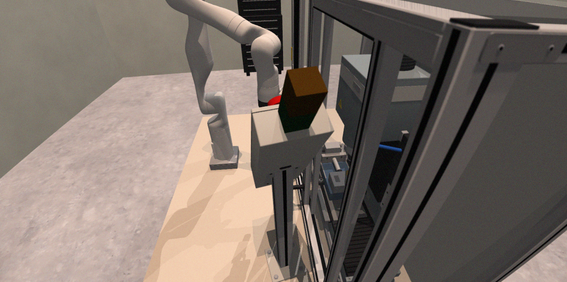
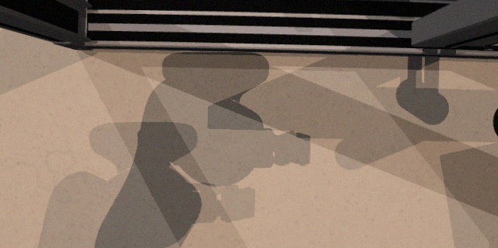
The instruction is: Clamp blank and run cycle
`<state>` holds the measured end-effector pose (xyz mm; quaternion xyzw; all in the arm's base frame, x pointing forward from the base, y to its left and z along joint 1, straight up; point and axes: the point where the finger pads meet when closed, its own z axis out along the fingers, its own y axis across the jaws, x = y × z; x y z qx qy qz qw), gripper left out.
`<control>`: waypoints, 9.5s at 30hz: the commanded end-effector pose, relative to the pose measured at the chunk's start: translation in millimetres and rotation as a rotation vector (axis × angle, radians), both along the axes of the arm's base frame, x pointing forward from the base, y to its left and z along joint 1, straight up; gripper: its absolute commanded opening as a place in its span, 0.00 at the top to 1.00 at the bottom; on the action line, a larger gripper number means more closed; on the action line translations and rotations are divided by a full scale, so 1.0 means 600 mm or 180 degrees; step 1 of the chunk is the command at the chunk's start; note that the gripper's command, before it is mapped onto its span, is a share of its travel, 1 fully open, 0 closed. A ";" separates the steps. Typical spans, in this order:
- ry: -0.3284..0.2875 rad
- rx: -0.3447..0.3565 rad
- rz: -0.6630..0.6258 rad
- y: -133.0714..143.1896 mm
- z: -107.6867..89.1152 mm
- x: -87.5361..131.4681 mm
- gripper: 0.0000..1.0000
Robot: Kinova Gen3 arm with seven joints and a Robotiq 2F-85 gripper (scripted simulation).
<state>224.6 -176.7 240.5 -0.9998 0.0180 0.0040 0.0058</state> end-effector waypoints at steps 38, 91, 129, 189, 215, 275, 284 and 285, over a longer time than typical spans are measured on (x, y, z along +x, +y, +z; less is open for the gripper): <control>-0.0004 -0.0016 -0.0015 -0.003 0.003 -0.020 0.90; -0.0138 -0.2077 0.0331 -0.106 0.219 -0.020 0.90; -0.0257 -0.3357 0.0607 -0.175 0.363 -0.014 0.90; -0.0244 -0.3357 0.0621 -0.287 0.476 0.005 0.90; -0.0256 -0.3359 0.0608 -0.359 0.433 0.016 0.90; -0.0241 -0.3359 0.0615 -0.410 0.403 0.024 0.90; -0.0256 -0.3359 0.0608 -0.416 0.399 0.025 0.90; -0.0256 -0.3359 0.0608 -0.416 0.399 0.025 0.90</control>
